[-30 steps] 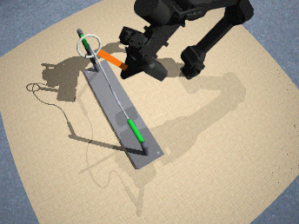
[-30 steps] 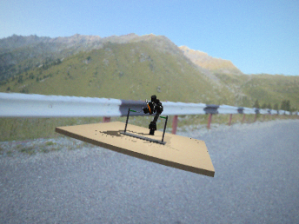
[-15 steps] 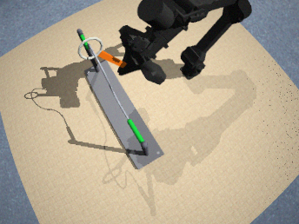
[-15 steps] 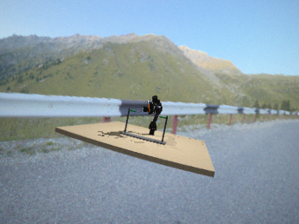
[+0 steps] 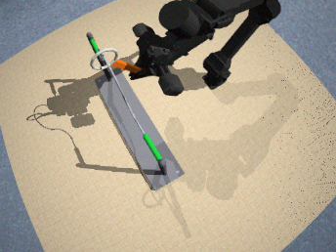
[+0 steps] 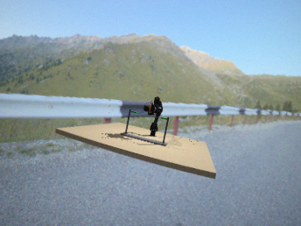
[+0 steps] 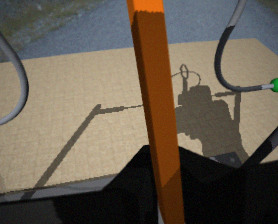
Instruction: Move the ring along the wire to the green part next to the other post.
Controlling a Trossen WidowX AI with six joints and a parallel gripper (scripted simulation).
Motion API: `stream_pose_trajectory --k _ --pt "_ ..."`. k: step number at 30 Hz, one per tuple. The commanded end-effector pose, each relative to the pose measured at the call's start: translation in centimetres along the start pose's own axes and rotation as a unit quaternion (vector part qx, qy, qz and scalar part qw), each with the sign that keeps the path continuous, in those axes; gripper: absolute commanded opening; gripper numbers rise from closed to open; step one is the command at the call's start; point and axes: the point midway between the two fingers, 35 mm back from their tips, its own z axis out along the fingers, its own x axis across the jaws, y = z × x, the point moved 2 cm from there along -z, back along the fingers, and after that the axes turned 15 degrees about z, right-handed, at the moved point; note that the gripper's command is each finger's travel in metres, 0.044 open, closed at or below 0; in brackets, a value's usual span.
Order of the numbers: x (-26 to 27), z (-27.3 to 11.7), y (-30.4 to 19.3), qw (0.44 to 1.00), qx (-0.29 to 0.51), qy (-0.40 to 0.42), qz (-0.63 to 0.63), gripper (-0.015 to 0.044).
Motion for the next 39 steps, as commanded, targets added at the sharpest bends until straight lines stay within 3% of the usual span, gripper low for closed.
stream_pose_trajectory --k 1,39 --pt "-0.3 0.1 -0.1 0.999 -0.009 -0.019 -0.032 -0.0150" --pt "-2.3 0.0 1.0 0.937 -0.090 -0.177 -0.288 -0.0150"
